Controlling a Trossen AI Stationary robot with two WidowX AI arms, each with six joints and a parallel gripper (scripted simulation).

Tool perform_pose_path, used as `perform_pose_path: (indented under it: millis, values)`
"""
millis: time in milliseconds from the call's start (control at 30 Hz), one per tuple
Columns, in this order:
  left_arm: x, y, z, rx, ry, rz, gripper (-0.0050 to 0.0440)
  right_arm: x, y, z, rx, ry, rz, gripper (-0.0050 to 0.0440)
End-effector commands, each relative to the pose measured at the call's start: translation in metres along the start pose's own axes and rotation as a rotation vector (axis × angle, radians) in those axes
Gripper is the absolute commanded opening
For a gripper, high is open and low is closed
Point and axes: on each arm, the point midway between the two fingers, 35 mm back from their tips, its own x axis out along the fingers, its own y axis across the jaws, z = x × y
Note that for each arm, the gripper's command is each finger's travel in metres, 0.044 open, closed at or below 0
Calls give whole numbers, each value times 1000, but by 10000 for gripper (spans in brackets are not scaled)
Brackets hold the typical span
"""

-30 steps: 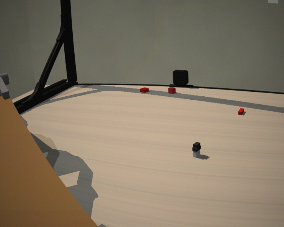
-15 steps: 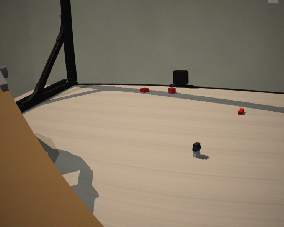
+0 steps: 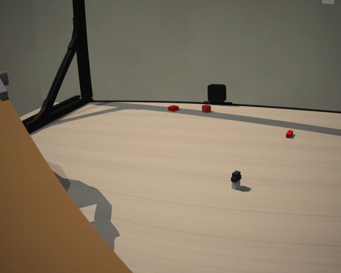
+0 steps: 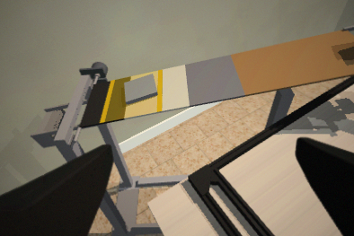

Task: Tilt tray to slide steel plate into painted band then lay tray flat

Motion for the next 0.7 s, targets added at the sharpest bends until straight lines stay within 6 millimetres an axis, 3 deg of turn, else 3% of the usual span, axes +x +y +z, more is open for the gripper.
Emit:
perform_pose_path:
  millis: [0, 667]
  values:
    - [0, 0, 0, 1, 0, -1, 440, -16, 21, 1, -1, -4, 58, 0]
    - [0, 0, 0, 1, 0, -1, 440, -18, 24, 1, -1, -4, 76, 0]
